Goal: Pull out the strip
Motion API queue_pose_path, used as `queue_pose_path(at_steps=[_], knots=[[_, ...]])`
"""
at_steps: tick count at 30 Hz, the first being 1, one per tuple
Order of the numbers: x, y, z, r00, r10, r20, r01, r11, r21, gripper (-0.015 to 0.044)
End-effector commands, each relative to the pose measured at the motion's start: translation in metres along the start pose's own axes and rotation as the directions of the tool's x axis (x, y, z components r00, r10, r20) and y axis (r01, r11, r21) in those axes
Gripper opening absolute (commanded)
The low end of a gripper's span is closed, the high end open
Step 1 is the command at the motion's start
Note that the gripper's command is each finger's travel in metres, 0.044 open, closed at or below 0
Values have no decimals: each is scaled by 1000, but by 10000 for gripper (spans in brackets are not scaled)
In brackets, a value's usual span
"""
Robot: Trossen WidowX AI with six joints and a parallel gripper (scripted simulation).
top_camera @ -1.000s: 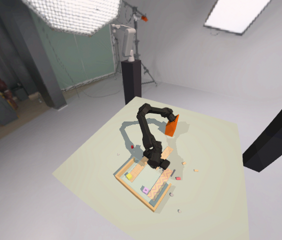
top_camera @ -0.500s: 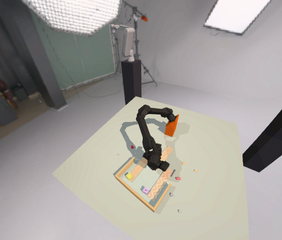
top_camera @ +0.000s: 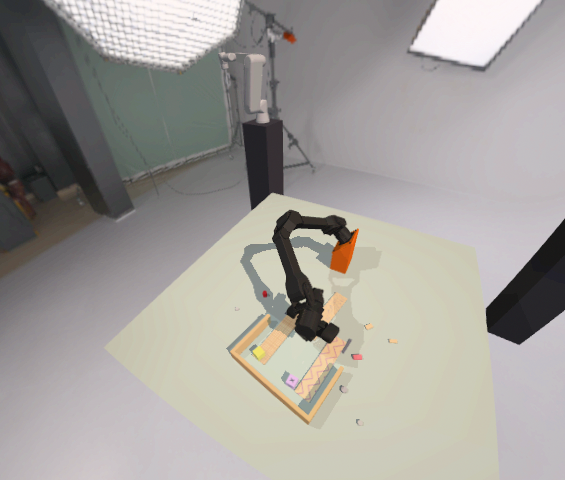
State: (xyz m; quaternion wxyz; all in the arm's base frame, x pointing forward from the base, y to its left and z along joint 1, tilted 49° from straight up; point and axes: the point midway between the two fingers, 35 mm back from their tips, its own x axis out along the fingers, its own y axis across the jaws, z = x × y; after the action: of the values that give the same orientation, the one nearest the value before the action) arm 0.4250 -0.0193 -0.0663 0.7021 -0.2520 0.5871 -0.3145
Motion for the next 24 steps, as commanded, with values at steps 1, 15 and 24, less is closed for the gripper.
queue_pose_path(at_steps=[1, 15, 24], knots=[[0, 0, 0, 1000, 0, 0, 0, 1000, 1, 105], [-27, -6, -34, 1000, 0, -2, 0, 1000, -5, 0], [-43, -13, -59, 1000, -3, -3, 3, 1000, -8, 0]])
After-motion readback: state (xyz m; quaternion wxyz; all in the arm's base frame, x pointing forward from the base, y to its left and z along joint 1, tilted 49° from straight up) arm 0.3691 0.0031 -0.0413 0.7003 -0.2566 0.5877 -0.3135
